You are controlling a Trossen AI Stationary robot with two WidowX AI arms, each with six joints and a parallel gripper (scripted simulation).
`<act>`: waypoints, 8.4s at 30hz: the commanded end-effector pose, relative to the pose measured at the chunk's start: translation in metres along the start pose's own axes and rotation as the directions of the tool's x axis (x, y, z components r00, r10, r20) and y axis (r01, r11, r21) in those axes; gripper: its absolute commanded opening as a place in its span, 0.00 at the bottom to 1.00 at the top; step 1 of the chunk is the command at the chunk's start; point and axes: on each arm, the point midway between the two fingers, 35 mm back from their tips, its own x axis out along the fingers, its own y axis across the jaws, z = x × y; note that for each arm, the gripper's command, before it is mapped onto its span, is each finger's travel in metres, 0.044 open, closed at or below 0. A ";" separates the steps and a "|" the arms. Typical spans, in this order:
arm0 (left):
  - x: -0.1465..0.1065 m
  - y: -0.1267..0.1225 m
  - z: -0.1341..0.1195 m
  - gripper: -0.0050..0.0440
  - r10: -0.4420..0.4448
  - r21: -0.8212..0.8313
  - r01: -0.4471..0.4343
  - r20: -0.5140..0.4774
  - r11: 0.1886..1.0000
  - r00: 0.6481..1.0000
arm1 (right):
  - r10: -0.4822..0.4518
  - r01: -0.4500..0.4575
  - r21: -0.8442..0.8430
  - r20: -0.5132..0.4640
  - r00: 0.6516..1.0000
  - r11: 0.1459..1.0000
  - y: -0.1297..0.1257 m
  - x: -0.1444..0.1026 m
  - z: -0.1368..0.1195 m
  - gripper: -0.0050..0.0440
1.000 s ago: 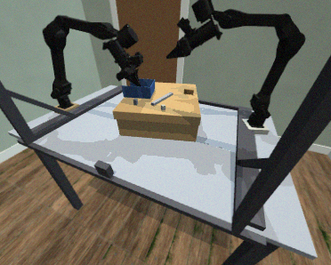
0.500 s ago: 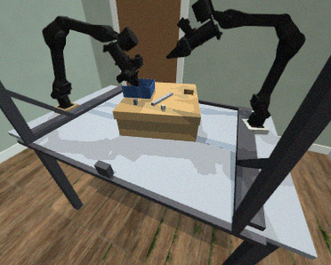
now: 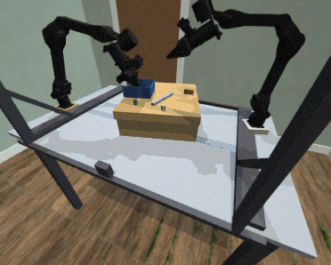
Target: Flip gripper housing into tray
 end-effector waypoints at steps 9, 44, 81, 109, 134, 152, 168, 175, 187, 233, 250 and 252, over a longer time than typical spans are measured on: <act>-0.009 0.000 0.006 0.10 0.000 -0.003 0.000 0.024 1.000 1.000 | -0.002 0.002 -0.004 0.031 1.000 1.000 0.000 -0.010 0.010 0.99; -0.006 0.000 0.005 0.10 0.000 -0.003 0.000 0.024 1.000 1.000 | -0.002 0.002 -0.004 0.031 1.000 1.000 0.000 -0.010 0.010 0.99; -0.007 0.000 0.006 0.10 0.000 -0.003 0.000 0.024 1.000 1.000 | -0.002 0.002 -0.004 0.031 1.000 1.000 0.000 -0.010 0.010 0.99; -0.010 -0.001 -0.001 0.10 0.000 -0.003 0.000 0.023 1.000 1.000 | -0.002 0.002 -0.004 0.031 1.000 1.000 0.000 -0.010 0.010 0.99; -0.013 -0.001 -0.009 0.10 0.000 -0.003 0.000 0.023 1.000 1.000 | -0.002 0.002 -0.004 0.031 1.000 1.000 0.000 -0.010 0.010 0.99; -0.015 -0.001 -0.014 0.10 0.000 -0.003 0.000 0.022 1.000 1.000 | -0.002 0.002 -0.004 0.031 1.000 1.000 0.000 -0.010 0.010 0.99; -0.018 -0.001 -0.018 0.10 0.000 -0.003 0.000 0.022 1.000 1.000 | -0.002 0.002 -0.004 0.031 1.000 1.000 0.000 -0.010 0.010 0.99; -0.019 -0.001 -0.021 0.10 0.000 -0.003 0.000 0.022 1.000 1.000 | -0.002 0.002 -0.004 0.031 1.000 1.000 0.000 -0.010 0.010 0.99; -0.021 -0.001 -0.024 0.10 0.000 -0.003 0.000 0.022 1.000 1.000 | -0.002 0.002 -0.004 0.031 1.000 1.000 0.000 -0.010 0.010 0.99; -0.029 -0.002 -0.030 0.10 -0.004 -0.002 0.004 0.033 1.000 0.999 | -0.002 0.002 -0.004 0.031 1.000 1.000 0.000 -0.010 0.010 0.99; -0.041 -0.002 -0.023 0.10 -0.004 -0.002 0.004 0.033 1.000 0.999 | -0.002 0.002 -0.004 0.031 1.000 1.000 0.000 -0.010 0.010 0.99; -0.042 -0.002 -0.022 0.10 -0.004 -0.002 0.004 0.033 1.000 0.999 | -0.002 0.002 -0.004 0.031 1.000 1.000 0.000 -0.010 0.010 0.99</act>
